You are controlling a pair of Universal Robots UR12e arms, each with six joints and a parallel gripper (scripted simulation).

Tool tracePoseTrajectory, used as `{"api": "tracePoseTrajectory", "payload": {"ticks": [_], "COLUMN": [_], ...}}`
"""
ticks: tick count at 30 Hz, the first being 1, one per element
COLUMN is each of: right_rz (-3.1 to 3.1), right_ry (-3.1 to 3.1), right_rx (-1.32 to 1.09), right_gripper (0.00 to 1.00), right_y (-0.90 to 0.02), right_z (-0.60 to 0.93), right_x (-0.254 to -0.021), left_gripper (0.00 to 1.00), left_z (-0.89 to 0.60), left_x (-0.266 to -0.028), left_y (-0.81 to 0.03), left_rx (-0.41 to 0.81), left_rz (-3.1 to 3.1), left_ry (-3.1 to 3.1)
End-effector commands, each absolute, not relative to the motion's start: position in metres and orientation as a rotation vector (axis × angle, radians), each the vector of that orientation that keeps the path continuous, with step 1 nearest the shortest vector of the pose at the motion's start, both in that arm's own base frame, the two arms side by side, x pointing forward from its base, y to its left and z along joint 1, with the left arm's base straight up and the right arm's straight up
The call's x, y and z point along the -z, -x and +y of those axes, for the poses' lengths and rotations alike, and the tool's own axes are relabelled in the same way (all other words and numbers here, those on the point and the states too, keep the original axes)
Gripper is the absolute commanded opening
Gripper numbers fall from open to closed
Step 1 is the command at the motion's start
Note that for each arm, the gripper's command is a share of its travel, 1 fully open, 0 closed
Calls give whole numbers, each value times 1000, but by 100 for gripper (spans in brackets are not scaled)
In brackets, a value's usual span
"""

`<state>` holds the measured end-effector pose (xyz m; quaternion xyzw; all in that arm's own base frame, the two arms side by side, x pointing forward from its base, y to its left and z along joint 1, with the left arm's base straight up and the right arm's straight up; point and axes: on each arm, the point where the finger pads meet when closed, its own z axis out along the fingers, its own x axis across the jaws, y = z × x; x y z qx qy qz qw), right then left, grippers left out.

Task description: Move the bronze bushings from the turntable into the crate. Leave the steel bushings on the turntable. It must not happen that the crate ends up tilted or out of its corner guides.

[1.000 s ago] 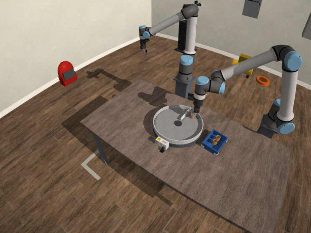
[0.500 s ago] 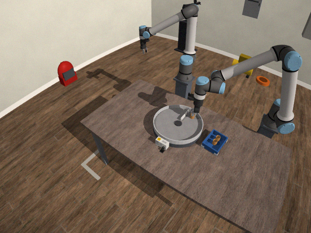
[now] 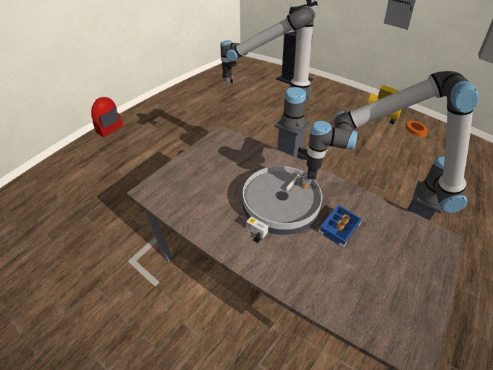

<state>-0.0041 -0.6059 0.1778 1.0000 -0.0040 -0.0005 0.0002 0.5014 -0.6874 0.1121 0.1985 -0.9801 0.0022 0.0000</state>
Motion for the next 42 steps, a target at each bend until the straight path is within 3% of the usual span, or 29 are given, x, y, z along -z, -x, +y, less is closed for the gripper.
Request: {"api": "tracePoseTrajectory", "payload": {"ticks": [1,23,42], "right_rz": [-13,-13,-13], "right_ry": [-3141,-3141,-3141], "right_rx": [0,0,0], "right_gripper": [100,100,100], "right_y": [5,5,5], "right_z": [-604,-604,-604], "right_x": [-177,-177,-177], "left_gripper": [36,36,36], "left_z": [-687,-686,-688], "left_x": [-111,-86,-90], "left_y": [-502,-502,-502], "left_rx": [-6,-1,-10], "left_rz": [-3080,-3079,-3080], "left_ry": [-624,-624,-625]}}
